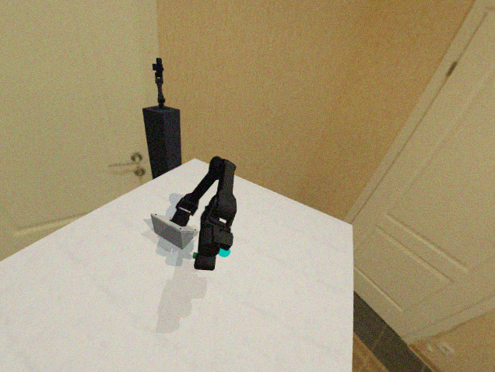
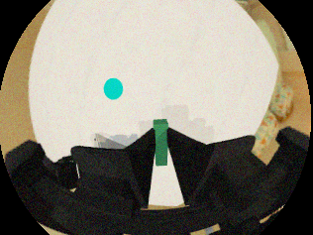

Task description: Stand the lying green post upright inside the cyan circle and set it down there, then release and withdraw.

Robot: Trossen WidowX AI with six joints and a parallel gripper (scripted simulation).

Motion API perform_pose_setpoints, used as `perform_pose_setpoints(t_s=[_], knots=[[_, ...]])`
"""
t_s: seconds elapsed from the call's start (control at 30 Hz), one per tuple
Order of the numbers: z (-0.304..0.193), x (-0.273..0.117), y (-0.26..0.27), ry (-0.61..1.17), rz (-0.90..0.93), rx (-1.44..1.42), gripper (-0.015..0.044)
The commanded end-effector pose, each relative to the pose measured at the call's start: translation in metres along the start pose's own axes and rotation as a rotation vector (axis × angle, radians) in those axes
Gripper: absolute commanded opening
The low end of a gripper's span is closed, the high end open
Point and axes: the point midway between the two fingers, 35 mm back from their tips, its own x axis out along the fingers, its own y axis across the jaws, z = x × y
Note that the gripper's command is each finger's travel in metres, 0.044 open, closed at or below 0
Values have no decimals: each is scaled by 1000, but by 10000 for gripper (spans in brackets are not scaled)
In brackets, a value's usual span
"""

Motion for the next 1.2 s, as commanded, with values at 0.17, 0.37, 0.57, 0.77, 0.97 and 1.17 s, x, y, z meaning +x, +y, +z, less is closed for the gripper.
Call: perform_pose_setpoints(t_s=[0.17, 0.37, 0.57, 0.77, 0.97, 1.17], knots=[[15, -3, 23, -1, 9, 181, 23], [26, -6, 39, 0, 10, 308, 23], [36, -8, 56, 0, 11, 435, 23], [45, -9, 72, 1, 13, 562, 23], [53, -10, 90, 2, 16, 689, 23], [60, -11, 107, 3, 20, 816, 23]])
